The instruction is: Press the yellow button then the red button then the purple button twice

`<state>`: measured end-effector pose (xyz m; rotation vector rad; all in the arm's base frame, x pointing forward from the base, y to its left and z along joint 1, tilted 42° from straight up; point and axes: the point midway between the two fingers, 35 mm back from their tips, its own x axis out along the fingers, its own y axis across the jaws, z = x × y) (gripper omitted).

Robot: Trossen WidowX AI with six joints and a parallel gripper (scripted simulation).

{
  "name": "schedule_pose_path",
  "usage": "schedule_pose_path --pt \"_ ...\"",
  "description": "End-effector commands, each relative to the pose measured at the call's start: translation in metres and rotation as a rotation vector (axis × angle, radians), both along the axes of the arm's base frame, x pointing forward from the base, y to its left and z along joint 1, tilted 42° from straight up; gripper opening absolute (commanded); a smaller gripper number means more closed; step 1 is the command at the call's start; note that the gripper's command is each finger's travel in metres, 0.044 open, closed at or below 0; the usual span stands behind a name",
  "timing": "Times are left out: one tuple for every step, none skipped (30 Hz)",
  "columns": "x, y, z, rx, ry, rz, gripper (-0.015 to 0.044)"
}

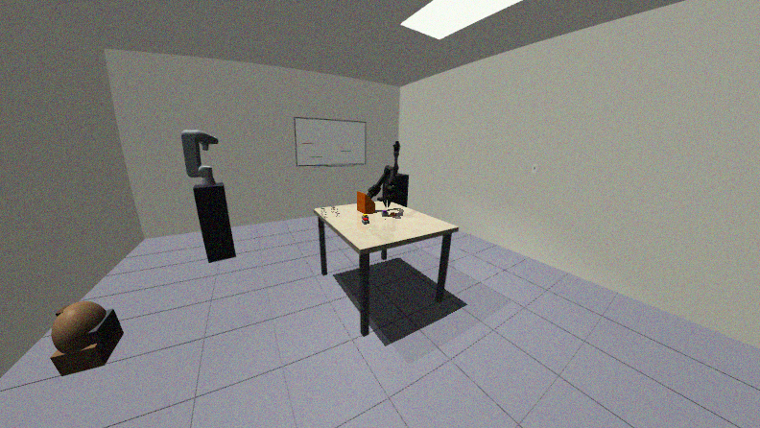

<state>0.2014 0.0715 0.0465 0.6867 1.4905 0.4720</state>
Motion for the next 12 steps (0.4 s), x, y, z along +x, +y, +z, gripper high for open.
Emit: schedule_pose_path --pt "0.032 0.007 0.039 -0.006 -0.028 0.0 0.0204" --pt "0.038 0.01 0.05 -0.005 -0.029 0.0 0.023" --pt "0.044 0.013 0.062 -0.005 -0.03 0.0 0.0256" --pt "0.049 0.017 0.074 -0.004 -0.03 0.0 0.0283" --pt "0.054 0.021 0.085 -0.003 -0.031 0.0 0.0309" --pt "0.057 0.024 0.095 -0.002 -0.031 0.0 0.0335" --pt "0.059 0.026 0.101 -0.001 -0.031 0.0 0.0361" --pt "0.06 0.027 0.103 -0.001 -0.032 0.0 0.0387" --pt "0.06 0.027 0.103 -0.001 -0.032 0.0 0.04" --pt "0.06 0.027 0.103 -0.001 -0.032 0.0 0.04" --pt "0.06 0.027 0.103 -0.001 -0.032 0.0 0.04" --pt "0.06 0.027 0.103 -0.001 -0.032 0.0 0.04"
